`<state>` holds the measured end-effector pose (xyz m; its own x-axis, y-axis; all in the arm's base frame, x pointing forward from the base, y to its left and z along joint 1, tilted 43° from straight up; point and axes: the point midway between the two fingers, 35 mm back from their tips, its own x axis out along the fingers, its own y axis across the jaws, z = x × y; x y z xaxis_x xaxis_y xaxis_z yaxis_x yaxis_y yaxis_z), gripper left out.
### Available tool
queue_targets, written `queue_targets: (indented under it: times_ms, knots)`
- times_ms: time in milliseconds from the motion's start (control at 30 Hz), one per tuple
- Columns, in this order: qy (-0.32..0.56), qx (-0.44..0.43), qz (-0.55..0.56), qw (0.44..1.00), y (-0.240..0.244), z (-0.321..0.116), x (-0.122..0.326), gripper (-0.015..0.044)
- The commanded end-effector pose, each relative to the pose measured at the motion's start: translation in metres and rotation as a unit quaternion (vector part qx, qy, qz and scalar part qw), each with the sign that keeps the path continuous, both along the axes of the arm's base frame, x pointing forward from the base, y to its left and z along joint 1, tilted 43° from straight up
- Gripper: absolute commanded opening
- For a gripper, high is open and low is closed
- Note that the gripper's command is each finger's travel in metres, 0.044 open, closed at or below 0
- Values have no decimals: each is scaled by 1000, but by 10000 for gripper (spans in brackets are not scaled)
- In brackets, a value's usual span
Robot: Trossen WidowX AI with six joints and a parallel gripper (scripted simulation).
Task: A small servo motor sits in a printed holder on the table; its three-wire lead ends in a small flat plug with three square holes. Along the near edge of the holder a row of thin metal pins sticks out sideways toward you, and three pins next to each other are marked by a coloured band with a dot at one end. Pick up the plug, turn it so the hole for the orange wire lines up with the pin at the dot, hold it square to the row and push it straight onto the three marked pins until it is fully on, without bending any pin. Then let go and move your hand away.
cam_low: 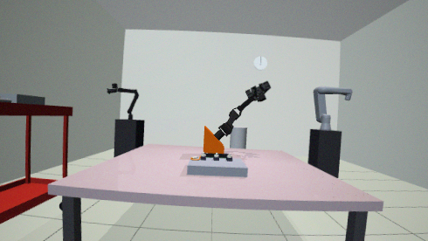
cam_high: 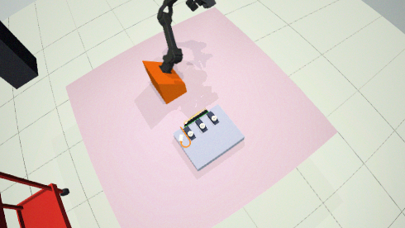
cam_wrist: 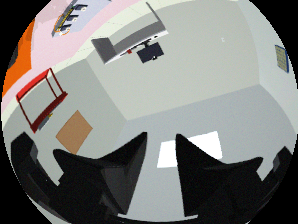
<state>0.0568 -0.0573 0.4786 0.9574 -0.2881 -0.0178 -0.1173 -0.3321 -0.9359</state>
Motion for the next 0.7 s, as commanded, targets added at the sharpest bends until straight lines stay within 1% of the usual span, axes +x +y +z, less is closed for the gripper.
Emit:
queue_targets:
  times_ms: [0, 667]
  knots:
    - [0, 28, 6, 1000, 5, -2, 17, 115]
    - [-51, 192, 27, 980, 21, -7, 77, 115]
